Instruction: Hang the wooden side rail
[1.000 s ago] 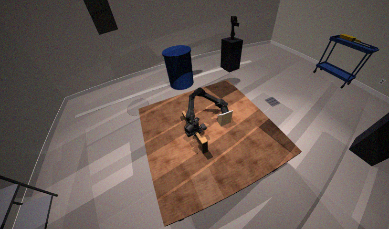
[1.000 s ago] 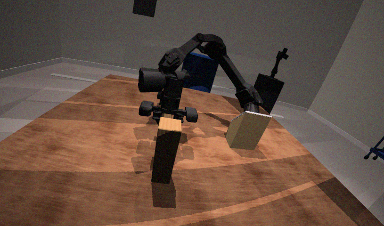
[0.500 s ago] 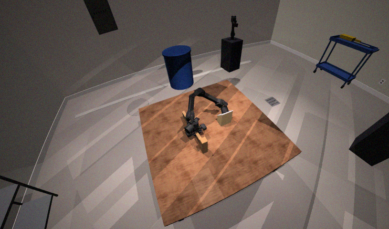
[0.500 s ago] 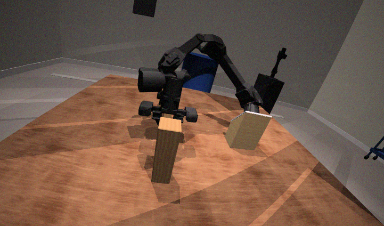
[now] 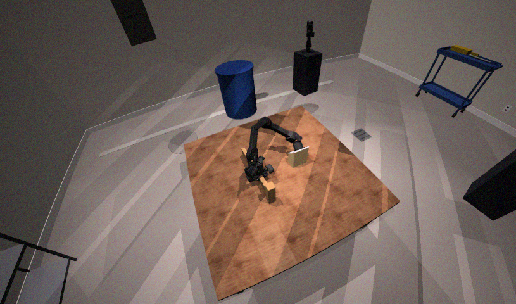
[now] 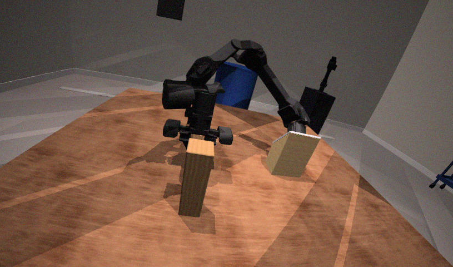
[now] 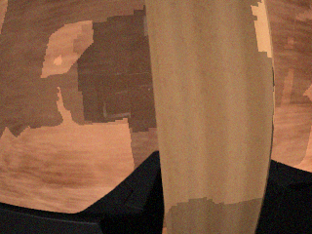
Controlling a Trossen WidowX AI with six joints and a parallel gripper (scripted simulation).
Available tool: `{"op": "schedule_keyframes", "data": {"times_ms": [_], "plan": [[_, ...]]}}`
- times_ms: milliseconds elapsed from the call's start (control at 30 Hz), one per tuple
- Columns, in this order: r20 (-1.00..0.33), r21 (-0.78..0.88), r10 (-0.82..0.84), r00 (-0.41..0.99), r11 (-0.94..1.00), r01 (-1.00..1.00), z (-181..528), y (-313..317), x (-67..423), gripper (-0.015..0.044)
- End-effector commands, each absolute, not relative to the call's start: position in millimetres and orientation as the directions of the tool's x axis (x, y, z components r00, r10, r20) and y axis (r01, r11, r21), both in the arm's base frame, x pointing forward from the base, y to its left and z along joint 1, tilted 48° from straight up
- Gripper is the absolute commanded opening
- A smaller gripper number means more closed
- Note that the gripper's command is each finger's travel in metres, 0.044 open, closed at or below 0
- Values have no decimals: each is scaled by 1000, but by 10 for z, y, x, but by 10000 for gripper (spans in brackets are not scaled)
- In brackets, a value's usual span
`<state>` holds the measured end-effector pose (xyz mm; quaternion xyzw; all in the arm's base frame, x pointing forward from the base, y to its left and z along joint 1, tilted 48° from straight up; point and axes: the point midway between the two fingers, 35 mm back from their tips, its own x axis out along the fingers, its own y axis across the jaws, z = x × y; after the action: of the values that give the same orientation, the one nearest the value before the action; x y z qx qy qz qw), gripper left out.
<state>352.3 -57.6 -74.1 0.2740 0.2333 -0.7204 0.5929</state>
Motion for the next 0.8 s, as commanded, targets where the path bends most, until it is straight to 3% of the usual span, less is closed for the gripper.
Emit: {"op": "schedule_keyframes", "data": {"times_ms": [0, 767], "plan": [[-674, -2, -726, -134, -180, 984, -738, -530, 3549, 0], [-674, -3, -726, -134, -180, 984, -775, -526, 3525, 0]]}}
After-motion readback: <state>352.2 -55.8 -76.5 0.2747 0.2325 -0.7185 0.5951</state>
